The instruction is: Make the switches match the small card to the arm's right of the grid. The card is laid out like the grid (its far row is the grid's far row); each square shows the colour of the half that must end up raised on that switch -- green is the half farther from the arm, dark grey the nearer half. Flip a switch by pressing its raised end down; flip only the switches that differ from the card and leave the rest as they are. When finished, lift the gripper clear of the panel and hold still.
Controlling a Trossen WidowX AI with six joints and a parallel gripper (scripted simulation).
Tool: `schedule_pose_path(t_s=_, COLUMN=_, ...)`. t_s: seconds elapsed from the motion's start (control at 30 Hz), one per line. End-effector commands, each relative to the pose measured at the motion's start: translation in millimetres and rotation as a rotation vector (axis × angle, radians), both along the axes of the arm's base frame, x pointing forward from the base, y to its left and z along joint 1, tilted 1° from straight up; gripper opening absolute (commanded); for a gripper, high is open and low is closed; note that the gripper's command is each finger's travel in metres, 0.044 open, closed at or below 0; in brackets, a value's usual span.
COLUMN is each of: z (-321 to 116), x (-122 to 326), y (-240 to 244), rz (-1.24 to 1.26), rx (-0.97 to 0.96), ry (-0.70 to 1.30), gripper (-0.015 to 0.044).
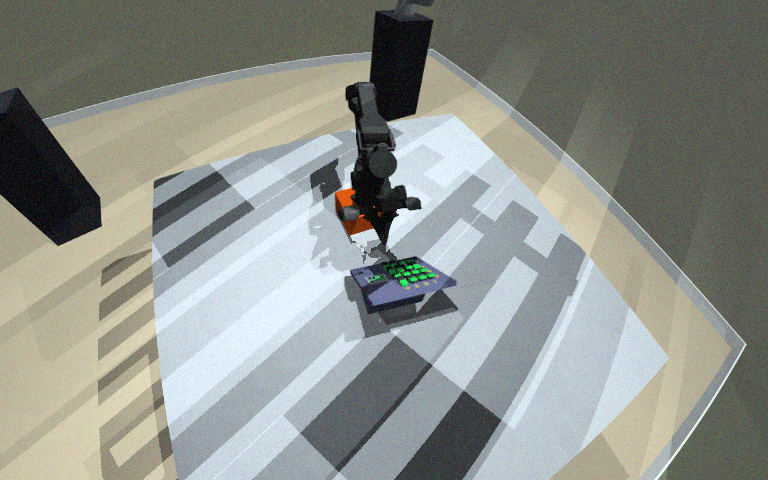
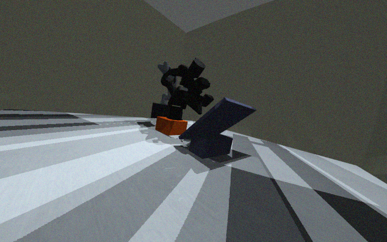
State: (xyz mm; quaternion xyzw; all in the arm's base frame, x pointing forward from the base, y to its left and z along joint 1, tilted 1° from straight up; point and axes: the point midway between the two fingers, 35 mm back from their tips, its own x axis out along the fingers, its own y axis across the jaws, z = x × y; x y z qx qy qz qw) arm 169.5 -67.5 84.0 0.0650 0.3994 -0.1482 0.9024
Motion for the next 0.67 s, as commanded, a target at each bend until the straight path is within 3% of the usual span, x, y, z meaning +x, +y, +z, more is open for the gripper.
schedule_pose_path(t_s=0.0, z=4, x=-7, y=3, rz=0.005, rx=0.002, ry=0.005, gripper=0.0000)
schedule_pose_path(t_s=0.3, z=42, x=33, y=22, rz=0.005, rx=0.005, ry=0.002, gripper=0.0000)
schedule_pose_path(t_s=0.63, z=43, x=34, y=23, rz=0.005, rx=0.005, ry=0.001, gripper=0.0000)
